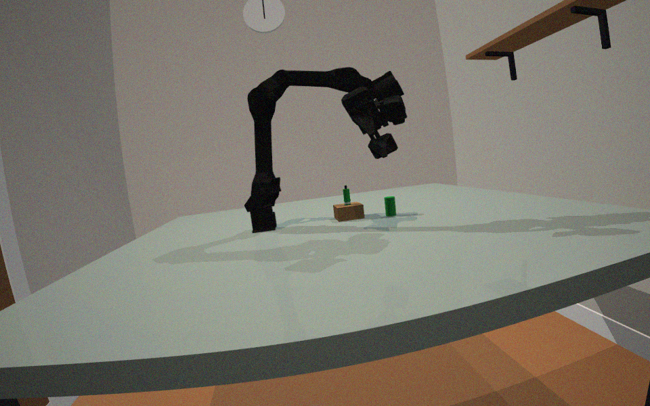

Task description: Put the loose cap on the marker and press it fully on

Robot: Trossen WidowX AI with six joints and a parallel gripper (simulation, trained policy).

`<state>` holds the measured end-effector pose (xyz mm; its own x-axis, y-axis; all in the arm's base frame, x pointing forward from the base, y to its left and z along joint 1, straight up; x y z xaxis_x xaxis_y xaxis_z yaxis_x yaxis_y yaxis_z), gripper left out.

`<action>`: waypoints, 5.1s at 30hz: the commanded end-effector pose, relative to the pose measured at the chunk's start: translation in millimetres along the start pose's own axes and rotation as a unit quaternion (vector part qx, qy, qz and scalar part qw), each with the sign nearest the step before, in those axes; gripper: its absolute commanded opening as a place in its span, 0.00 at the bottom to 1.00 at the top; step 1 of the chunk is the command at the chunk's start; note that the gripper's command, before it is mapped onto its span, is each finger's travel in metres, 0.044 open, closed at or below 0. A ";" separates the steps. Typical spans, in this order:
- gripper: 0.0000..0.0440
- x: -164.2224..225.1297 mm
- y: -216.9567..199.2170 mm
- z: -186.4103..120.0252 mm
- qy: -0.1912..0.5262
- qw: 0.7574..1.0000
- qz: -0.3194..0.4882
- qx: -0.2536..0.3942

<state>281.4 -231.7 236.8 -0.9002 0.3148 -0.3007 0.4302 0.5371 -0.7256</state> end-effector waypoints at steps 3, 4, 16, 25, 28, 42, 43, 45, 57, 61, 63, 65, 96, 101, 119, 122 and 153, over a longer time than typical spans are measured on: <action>0.72 -6.1 14.0 0.2 0.005 1.000 0.004 -0.021; 0.72 -6.8 16.3 0.1 0.006 1.000 0.005 -0.024; 0.72 -13.9 44.2 -2.1 0.020 0.998 0.015 -0.064; 0.72 -18.0 64.4 -5.2 0.033 0.995 0.024 -0.093; 0.72 -19.1 71.0 -6.5 0.038 0.994 0.027 -0.102; 0.72 -22.8 100.9 -14.8 0.060 0.987 0.041 -0.146; 0.72 -22.9 103.0 -15.6 0.062 0.986 0.041 -0.149; 0.72 -23.1 107.2 -17.1 0.066 0.985 0.043 -0.155; 0.71 -21.4 132.5 -28.4 0.089 0.976 0.043 -0.193; 0.71 -19.8 141.1 -33.1 0.097 0.973 0.040 -0.206; 0.71 -18.9 145.4 -35.6 0.101 0.971 0.038 -0.213; 0.71 -17.8 149.8 -38.3 0.105 0.969 0.035 -0.220; 0.64 3.4 208.1 -70.4 0.171 0.923 -0.034 -0.344; 0.62 7.1 214.3 -68.9 0.184 0.912 -0.044 -0.364; 0.50 26.4 238.9 -48.1 0.210 0.888 -0.091 -0.399; 0.34 25.7 237.0 -48.5 0.203 0.890 -0.094 -0.398; 0.05 37.6 174.0 -133.5 0.141 0.889 -0.130 -0.416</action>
<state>337.9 -26.6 173.5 -0.9737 0.2186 0.0646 0.2184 0.9758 -0.0097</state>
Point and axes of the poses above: the point midway between the two fingers, 35 mm back from their tips, its own z axis out along the fingers, its own y axis across the jaws, x = y × z, the point moved 2 cm from there along -z, back along the fingers, and after that the axes turned 5 degrees about -z, right-handed, at the moved point
